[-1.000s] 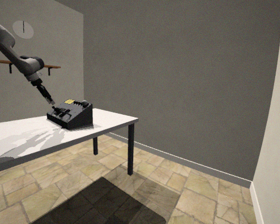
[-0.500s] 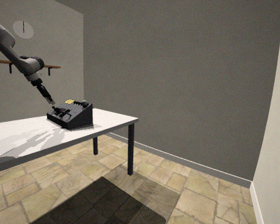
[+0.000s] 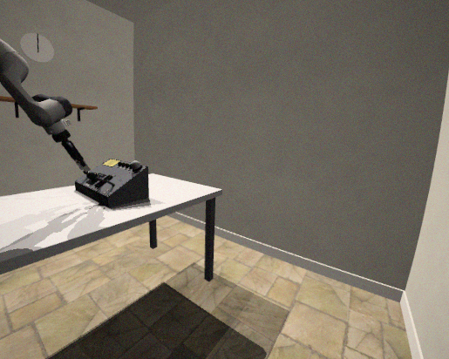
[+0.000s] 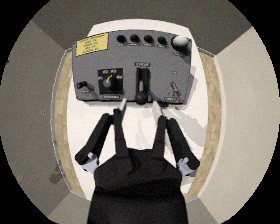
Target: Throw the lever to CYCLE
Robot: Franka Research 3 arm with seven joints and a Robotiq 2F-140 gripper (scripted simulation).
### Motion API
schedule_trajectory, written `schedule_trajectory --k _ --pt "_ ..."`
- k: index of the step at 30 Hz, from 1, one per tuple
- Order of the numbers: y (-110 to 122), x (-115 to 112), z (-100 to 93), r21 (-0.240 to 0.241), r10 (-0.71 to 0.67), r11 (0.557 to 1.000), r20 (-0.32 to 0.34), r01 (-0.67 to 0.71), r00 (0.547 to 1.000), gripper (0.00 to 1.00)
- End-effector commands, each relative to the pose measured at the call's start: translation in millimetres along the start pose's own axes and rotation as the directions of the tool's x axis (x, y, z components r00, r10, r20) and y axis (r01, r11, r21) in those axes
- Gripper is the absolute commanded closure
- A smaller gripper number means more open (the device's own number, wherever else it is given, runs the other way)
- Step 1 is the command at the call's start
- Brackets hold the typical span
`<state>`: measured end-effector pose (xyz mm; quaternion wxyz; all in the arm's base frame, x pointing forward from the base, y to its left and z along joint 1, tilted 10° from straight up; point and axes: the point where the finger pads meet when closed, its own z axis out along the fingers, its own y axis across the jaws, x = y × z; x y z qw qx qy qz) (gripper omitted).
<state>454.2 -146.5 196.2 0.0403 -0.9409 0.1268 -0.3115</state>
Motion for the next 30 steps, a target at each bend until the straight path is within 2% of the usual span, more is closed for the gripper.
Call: schedule_trajectory --k 1,20,30 --pt "2 3 10.8 -0.008 -0.050 0.999 -0.007 0.050 0.999 0.56" --pt "3 3 52.8 -0.008 -0.050 0.999 -0.007 0.050 0.999 0.56" --pt "4 3 66.1 -0.008 -0.050 0.999 -0.007 0.050 0.999 0.56"
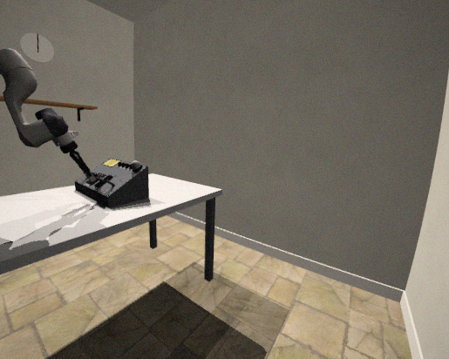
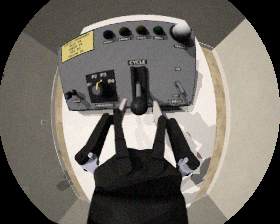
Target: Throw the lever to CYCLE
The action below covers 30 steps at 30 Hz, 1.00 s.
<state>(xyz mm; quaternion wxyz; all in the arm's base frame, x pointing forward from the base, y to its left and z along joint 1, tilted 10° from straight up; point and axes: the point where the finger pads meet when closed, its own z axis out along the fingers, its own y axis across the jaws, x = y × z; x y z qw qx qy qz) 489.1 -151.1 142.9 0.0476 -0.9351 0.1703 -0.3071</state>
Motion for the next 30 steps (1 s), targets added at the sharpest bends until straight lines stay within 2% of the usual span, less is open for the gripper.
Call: schedule_trajectory --k 1,30 --pt "-1.8 4.9 3.1 0.005 -0.138 0.990 -0.011 0.138 0.990 0.56" --pt "-1.5 5.0 6.9 0.005 -0.138 0.990 -0.012 0.138 0.990 0.56"
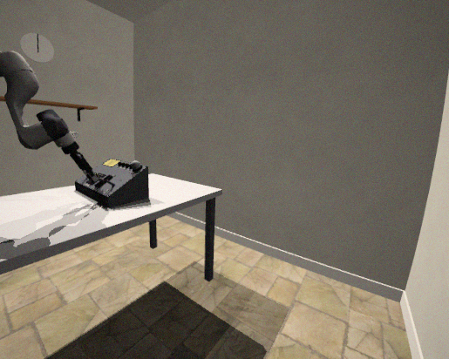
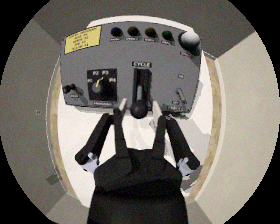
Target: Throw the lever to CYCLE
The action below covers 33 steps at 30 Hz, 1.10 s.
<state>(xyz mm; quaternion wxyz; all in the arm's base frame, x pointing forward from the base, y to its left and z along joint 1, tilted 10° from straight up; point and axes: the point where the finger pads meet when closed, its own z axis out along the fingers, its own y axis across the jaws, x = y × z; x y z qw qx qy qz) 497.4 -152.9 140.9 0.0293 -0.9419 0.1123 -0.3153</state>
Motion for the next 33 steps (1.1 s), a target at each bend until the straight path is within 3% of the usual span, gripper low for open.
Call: schedule_trajectory --k 1,33 --pt "-1.3 -0.5 0.3 0.002 -0.016 1.000 0.000 0.016 1.000 0.56" --pt "-2.4 -0.9 3.5 0.002 -0.016 1.000 0.000 0.016 1.000 0.56"
